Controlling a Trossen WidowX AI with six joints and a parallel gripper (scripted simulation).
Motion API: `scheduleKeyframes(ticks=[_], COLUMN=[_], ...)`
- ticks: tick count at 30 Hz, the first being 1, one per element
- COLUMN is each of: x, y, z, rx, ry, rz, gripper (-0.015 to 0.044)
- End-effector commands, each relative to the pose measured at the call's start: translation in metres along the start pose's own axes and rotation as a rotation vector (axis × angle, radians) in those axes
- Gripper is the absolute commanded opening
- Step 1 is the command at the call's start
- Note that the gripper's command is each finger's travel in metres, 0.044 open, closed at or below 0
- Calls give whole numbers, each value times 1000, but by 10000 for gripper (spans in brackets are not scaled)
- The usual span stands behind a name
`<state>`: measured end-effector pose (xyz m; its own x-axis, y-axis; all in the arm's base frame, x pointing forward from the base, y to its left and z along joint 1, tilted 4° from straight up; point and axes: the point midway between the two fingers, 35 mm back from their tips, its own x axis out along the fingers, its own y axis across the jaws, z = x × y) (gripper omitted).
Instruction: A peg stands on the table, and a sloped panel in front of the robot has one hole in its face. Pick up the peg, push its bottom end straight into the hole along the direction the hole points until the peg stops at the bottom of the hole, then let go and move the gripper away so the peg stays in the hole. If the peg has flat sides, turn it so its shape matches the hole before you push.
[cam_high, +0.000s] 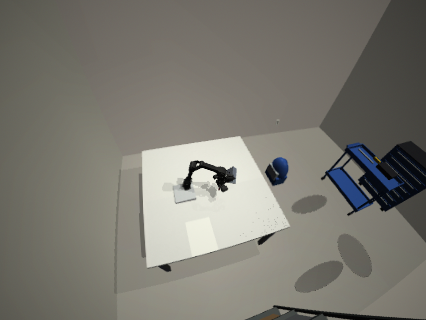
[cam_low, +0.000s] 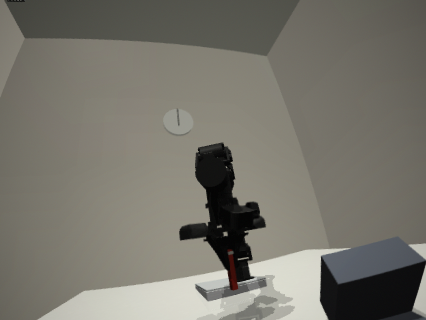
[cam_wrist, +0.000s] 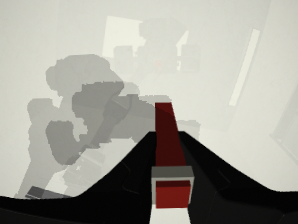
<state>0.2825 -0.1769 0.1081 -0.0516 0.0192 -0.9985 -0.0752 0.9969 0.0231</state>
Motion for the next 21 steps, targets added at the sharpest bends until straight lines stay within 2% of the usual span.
scheduleKeyframes(ticks=[1,21], x=[-4,-3], y=[2,18], z=[3,20], rx=[-19,-140], ry=[-12,-33], rz=[-18,-122], gripper=[0,0])
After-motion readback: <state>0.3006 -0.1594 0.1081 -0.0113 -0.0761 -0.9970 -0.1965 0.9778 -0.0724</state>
